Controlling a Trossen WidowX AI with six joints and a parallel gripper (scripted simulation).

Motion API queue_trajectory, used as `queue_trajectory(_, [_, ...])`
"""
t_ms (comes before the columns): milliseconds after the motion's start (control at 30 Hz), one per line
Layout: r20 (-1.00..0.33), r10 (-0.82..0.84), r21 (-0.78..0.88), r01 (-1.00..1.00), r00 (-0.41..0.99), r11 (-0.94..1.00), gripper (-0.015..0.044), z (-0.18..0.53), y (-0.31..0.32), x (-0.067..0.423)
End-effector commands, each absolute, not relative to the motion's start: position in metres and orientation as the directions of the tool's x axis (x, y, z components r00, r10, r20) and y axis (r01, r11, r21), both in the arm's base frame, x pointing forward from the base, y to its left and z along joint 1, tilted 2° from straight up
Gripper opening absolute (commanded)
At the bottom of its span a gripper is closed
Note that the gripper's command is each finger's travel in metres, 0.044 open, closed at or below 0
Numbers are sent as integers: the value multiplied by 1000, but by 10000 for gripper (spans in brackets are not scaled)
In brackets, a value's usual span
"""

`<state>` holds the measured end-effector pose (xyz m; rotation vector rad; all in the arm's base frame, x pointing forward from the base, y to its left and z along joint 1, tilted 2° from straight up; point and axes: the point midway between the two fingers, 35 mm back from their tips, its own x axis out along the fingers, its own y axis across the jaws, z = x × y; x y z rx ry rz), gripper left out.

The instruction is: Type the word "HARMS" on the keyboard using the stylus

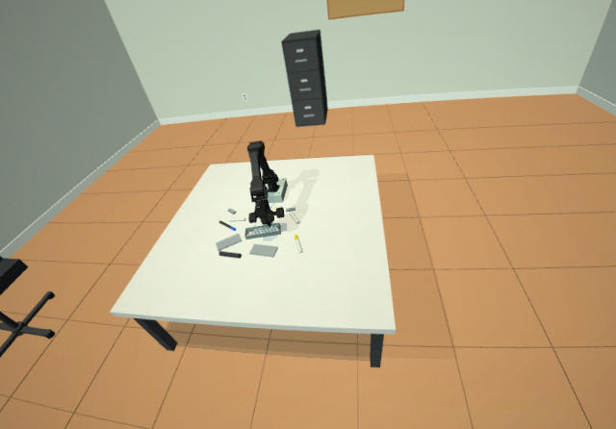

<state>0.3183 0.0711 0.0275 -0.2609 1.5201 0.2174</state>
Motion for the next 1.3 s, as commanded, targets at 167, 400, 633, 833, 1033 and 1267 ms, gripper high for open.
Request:
queue_trajectory(167, [-999,-30,-41,-284,44,958,0,30,26,331])
queue_trajectory(400, [-999,-31,-43,-283,45,958,0,30,16,335])
queue_trajectory(633, [-998,-36,-47,-283,46,958,0,33,-35,349])
queue_trajectory(833, [-998,-36,-47,-283,46,958,0,33,-35,349])
queue_trajectory(1033, [-998,-34,-45,-284,43,958,0,31,-21,319])
queue_trajectory(1267, [-999,-34,-45,-284,43,958,0,30,-18,313])
